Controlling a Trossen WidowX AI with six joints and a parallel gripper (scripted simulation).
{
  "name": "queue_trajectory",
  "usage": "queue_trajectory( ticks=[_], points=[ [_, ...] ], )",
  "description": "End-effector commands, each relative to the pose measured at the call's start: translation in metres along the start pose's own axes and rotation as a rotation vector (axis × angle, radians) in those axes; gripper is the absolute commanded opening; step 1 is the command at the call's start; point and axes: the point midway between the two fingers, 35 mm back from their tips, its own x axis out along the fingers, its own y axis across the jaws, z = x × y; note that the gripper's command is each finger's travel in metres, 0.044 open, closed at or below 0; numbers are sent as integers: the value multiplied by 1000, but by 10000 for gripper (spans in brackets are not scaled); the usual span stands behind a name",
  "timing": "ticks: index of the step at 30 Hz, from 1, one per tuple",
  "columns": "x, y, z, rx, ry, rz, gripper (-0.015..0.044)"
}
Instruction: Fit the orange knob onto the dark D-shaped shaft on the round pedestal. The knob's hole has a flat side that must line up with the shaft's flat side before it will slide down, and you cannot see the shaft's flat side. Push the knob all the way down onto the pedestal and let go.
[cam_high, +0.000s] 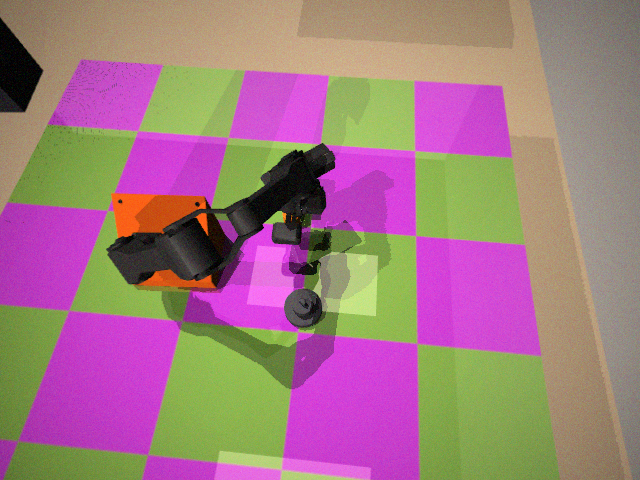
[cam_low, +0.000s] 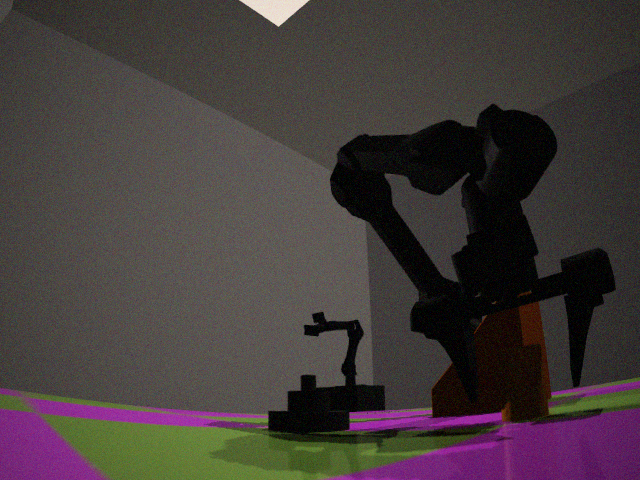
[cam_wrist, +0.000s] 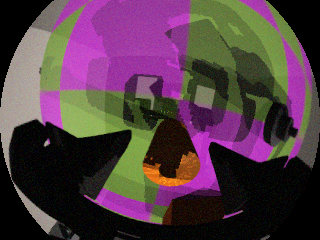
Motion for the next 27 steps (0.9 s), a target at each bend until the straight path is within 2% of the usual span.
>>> queue_trajectory(
  ticks=[1, 5, 15, 20, 25, 27],
  points=[
    [7, 0, -2, -11, 1, -7, 440],
    [11, 0, -2, -11, 1, -8, 440],
    [11, 0, -2, -11, 1, -8, 177],
    [11, 0, -2, -11, 1, -8, 144],
    [-5, 2, 1, -11, 1, -4, 13],
    [-19, 4, 3, -12, 0, -2, 0]
  ],
)
